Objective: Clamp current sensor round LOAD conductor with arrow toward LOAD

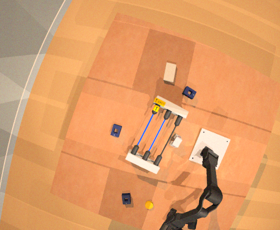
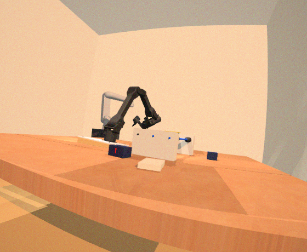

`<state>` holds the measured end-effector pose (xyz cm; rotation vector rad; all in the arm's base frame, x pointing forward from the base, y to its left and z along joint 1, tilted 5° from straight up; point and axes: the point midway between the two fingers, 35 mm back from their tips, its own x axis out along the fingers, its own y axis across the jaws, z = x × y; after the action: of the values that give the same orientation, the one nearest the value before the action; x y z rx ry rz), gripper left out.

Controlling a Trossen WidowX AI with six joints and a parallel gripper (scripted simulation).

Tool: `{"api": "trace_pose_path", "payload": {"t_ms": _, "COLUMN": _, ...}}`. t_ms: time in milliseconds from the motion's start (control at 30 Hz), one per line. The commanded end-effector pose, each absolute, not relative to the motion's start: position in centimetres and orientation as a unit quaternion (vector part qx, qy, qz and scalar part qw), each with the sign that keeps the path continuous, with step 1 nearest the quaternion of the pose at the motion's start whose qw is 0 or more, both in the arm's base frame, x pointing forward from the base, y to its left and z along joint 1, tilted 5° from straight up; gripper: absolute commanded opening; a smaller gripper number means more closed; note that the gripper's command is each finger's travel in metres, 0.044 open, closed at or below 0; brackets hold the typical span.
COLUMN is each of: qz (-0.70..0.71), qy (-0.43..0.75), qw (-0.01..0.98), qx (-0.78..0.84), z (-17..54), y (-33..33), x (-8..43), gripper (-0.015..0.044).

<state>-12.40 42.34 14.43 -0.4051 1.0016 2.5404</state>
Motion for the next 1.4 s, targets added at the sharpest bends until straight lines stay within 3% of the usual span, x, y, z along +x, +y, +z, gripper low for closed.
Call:
{"api": "trace_pose_path", "payload": {"t_ms": 0, "qz": 0.903, "qy": 0.355, "qw": 0.194, "qx": -0.144, "z": 14.5, "y": 42.4, "x": -12.1, "gripper": 0.0426}}
{"api": "trace_pose_path", "payload": {"t_ms": 400, "qz": 0.803, "qy": 0.277, "qw": 0.513, "qx": -0.122, "z": 18.7, "y": 41.8, "x": 7.6, "gripper": 0.044}}
{"api": "trace_pose_path", "payload": {"t_ms": 833, "qz": 0.54, "qy": 0.175, "qw": 0.819, "qx": -0.077, "z": 24.4, "y": 29.4, "x": 26.3, "gripper": 0.044}}
{"api": "trace_pose_path", "payload": {"t_ms": 1100, "qz": 0.32, "qy": 0.098, "qw": 0.941, "qx": -0.043, "z": 28.1, "y": 17.1, "x": 32.4, "gripper": 0.044}}
{"api": "trace_pose_path", "payload": {"t_ms": 1367, "qz": 0.076, "qy": 0.006, "qw": 0.997, "qx": -0.009, "z": 31.4, "y": 3.9, "x": 32.7, "gripper": 0.044}}
